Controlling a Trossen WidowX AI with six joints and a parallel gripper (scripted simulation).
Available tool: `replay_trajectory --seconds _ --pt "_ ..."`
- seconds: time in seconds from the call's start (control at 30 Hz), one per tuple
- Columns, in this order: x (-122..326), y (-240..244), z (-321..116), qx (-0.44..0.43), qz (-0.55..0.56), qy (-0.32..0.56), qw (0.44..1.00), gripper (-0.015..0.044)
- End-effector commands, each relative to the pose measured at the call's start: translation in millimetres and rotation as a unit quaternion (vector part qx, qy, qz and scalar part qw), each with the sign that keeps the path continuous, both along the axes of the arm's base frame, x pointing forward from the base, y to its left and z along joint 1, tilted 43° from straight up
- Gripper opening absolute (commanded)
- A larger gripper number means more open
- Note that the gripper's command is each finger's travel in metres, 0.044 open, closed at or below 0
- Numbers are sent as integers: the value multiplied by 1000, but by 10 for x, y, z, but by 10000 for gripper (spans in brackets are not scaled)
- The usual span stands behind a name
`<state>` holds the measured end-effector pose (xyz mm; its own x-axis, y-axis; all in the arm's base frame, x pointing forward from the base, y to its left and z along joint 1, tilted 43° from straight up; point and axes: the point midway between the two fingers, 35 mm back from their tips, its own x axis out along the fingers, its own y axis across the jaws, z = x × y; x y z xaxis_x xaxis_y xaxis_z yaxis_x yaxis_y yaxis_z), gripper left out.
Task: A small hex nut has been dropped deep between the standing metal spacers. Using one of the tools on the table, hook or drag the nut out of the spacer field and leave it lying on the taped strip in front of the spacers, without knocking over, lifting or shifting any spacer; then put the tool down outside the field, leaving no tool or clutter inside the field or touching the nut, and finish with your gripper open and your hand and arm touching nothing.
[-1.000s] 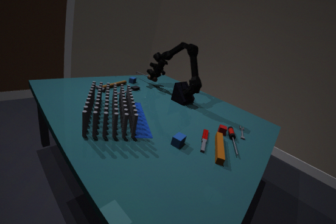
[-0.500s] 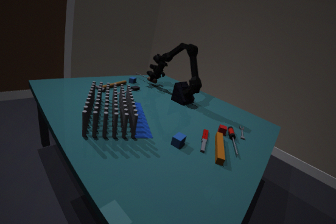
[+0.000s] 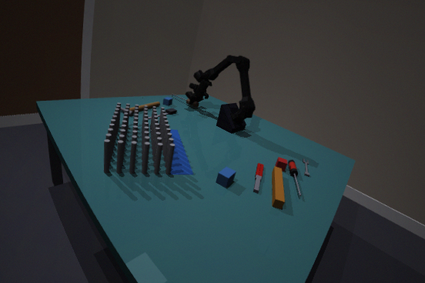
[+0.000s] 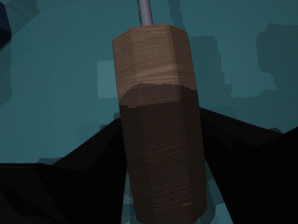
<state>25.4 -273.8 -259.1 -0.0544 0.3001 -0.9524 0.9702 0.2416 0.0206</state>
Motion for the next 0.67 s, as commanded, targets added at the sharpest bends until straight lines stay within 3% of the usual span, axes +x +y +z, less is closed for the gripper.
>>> replay_trajectory --seconds 0.0,0.07,0.63 --pt "-8 12 -20 -4 3 0 1000 0" --pt "-11 27 -30 -3 3 0 1000 0" --pt "-4 23 -15 0 0 0 1000 440"
